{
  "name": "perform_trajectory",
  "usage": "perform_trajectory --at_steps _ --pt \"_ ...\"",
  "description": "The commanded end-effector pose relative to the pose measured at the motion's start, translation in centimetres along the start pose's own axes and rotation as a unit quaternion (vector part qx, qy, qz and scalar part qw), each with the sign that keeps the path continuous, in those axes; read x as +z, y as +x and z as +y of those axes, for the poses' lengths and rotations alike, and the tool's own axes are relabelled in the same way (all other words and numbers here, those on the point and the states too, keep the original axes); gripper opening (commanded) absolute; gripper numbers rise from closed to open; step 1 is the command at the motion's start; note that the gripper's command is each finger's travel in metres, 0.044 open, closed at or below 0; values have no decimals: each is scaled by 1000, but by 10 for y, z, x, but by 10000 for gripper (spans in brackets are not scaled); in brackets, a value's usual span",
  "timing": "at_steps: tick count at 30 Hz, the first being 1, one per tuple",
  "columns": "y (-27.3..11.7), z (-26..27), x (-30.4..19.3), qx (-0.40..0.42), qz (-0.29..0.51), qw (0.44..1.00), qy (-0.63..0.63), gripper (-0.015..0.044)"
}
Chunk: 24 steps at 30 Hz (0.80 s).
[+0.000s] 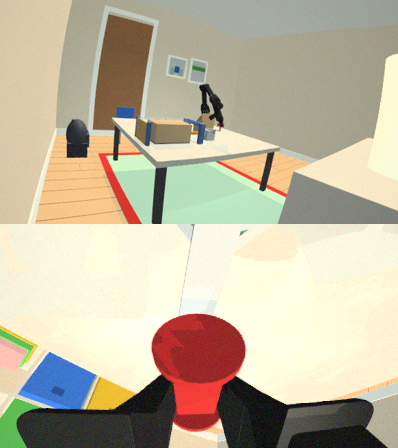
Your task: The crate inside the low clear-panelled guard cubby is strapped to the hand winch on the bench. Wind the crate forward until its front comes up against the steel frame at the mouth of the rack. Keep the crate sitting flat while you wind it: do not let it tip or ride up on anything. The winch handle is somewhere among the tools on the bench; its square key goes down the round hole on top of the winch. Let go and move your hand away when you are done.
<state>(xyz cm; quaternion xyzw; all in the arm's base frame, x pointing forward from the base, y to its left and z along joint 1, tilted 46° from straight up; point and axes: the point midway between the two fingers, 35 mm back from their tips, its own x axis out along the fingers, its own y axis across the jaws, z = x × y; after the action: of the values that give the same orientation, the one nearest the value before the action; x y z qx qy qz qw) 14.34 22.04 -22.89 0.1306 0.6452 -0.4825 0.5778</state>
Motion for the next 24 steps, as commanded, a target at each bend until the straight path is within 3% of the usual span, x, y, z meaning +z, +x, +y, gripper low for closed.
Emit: perform_trajectory --at_steps 1,24 --pt "5 -21 1 -22 -2 1000 1 0" --pt "1 -53 8 -24 -2 1000 1 0"
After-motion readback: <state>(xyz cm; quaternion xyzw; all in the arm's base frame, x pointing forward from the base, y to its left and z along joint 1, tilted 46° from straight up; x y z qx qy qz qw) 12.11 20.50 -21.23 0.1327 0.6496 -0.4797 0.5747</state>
